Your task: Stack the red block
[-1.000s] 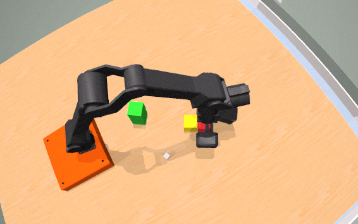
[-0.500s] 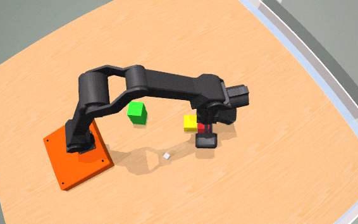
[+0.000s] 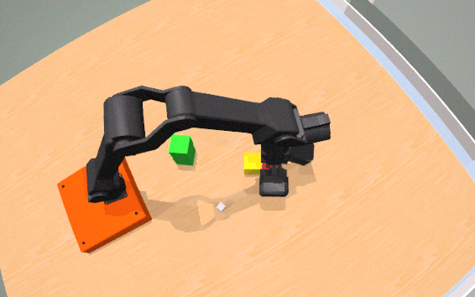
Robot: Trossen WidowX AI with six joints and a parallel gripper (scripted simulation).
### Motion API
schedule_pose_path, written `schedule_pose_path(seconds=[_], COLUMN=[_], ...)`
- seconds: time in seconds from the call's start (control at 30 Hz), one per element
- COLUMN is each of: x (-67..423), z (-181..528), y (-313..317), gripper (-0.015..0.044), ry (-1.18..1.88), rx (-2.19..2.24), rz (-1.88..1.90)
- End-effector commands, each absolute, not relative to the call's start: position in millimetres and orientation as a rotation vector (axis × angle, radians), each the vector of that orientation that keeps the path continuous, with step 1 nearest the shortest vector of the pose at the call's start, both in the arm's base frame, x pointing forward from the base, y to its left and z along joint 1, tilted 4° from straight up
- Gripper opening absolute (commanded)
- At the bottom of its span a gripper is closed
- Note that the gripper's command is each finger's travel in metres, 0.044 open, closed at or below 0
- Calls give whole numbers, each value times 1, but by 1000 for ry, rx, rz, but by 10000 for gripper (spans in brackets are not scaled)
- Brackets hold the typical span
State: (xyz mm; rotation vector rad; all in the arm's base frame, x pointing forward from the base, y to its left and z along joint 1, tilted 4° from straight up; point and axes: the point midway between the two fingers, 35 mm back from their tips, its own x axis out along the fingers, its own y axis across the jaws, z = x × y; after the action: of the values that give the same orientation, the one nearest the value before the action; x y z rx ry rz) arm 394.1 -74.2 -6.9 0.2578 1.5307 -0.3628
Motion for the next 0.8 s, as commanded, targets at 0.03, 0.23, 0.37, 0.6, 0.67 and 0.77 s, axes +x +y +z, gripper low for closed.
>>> schedule_pose_path(seconds=[0.03, 0.23, 0.37, 0.6, 0.67, 0.77], x=[393, 394, 394, 395, 395, 395], z=[-6, 18, 40, 79, 89, 103], y=[-74, -73, -71, -68, -67, -66], gripper=[131, 0, 0, 0, 0, 0], ry=[1536, 1536, 1536, 1536, 1536, 1536], rx=[251, 251, 251, 251, 251, 251], rz=[-362, -362, -362, -362, -362, -362])
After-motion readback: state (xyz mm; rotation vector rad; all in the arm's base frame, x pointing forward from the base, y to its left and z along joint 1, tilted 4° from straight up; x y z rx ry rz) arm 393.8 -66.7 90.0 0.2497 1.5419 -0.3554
